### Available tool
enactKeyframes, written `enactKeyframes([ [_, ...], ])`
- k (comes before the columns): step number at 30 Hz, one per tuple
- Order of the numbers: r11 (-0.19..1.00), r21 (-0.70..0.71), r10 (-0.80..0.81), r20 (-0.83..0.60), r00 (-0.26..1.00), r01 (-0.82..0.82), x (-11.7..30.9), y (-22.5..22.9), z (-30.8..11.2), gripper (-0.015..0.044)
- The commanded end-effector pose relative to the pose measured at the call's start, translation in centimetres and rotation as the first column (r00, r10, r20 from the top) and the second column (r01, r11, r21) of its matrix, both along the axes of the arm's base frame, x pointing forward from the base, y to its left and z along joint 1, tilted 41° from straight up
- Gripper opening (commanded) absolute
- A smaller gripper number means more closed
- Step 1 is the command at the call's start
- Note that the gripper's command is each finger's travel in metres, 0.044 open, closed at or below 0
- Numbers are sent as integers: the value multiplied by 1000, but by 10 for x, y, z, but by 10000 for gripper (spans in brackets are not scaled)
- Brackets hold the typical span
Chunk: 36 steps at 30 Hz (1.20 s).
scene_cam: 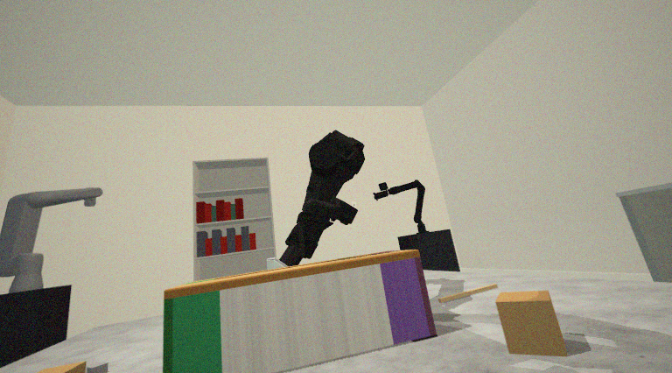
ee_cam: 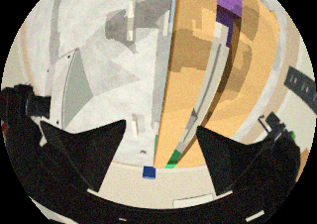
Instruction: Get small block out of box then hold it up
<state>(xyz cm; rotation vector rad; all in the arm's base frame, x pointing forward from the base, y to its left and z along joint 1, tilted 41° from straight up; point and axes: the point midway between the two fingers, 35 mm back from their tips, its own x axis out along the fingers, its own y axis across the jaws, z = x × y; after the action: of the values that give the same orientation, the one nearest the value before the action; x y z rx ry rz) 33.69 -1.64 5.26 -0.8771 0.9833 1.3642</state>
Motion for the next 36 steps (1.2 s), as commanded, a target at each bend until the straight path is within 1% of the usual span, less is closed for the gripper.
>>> enactKeyframes([
  [1, 1000, -2, -4, -4, 1000, 4, -1, 6, -6, 400],
  [32, 1000, 2, -4, -4, 1000, 4, -8, 44, -40, 400],
  [36, 1000, -4, 1, -1, 1000, -1, -7, 41, -37, 400],
])
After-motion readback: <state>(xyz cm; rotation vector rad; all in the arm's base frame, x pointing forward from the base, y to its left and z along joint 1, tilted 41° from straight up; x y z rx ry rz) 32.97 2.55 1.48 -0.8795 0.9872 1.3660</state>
